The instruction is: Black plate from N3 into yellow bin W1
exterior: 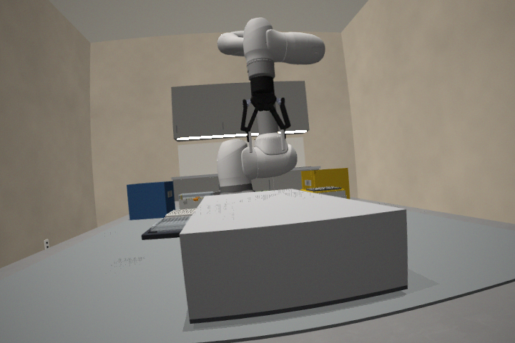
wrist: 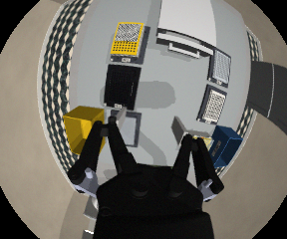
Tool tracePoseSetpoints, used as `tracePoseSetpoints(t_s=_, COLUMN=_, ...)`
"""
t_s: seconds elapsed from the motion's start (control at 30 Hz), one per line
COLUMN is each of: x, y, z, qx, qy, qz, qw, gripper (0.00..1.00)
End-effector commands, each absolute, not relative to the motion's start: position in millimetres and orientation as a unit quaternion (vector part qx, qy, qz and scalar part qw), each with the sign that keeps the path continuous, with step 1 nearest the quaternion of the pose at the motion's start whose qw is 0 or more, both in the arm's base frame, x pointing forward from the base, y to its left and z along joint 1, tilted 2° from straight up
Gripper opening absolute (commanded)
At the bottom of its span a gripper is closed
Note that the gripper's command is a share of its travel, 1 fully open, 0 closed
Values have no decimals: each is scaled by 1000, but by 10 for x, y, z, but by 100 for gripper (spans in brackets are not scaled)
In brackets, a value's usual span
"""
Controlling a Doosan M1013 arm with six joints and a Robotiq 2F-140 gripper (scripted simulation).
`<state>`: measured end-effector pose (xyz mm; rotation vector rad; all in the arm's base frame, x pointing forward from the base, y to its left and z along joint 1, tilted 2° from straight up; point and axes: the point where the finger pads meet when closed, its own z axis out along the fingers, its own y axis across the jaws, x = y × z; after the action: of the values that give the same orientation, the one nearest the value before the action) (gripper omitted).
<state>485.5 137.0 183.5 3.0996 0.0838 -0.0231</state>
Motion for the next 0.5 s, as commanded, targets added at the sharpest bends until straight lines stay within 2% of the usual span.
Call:
tracePoseSetpoints(t_s=0.0, x=4876, y=1489, z=1774, qx=999, qy=27, qz=-7, qw=20, gripper=70)
tracePoseSetpoints(t_s=0.47, x=4946, y=1911, z=1557, qx=999, qy=27, qz=-7, qw=20, gripper=70)
